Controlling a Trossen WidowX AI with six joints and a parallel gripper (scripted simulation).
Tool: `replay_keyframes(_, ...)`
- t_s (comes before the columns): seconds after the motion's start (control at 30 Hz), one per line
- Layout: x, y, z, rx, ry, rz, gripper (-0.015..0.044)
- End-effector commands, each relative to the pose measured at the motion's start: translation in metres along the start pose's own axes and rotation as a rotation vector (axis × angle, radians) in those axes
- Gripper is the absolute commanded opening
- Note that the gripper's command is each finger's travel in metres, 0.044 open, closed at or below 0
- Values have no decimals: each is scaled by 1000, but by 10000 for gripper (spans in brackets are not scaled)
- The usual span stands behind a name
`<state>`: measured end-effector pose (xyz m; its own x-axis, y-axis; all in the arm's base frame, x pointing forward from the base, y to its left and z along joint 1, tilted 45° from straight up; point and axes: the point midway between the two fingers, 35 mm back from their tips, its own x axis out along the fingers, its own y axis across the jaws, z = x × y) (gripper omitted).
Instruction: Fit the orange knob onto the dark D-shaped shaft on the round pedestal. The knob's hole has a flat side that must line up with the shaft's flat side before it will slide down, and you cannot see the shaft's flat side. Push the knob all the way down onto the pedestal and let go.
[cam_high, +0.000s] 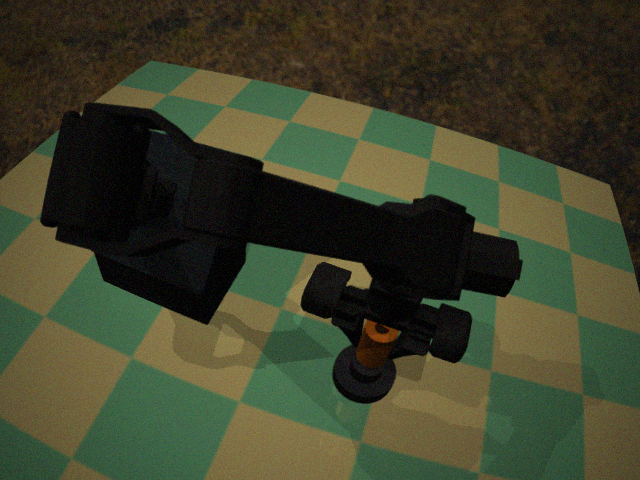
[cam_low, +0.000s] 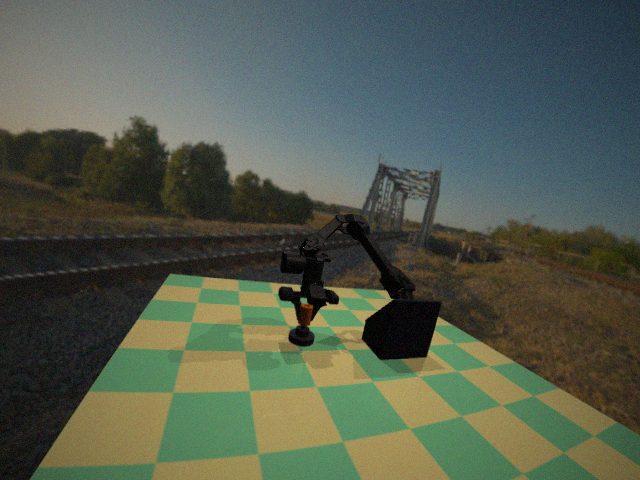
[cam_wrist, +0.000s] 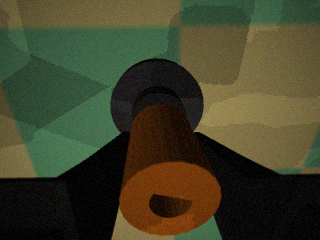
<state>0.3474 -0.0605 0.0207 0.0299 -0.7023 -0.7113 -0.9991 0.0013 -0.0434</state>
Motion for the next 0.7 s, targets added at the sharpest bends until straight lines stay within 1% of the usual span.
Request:
replay_keyframes(0.0,1,0,1,-3,-1,0,0)
replay_keyframes(0.57,-4,1,0,-3,-1,0,0)
replay_keyframes(0.67,-5,1,0,-50,-1,0,0)
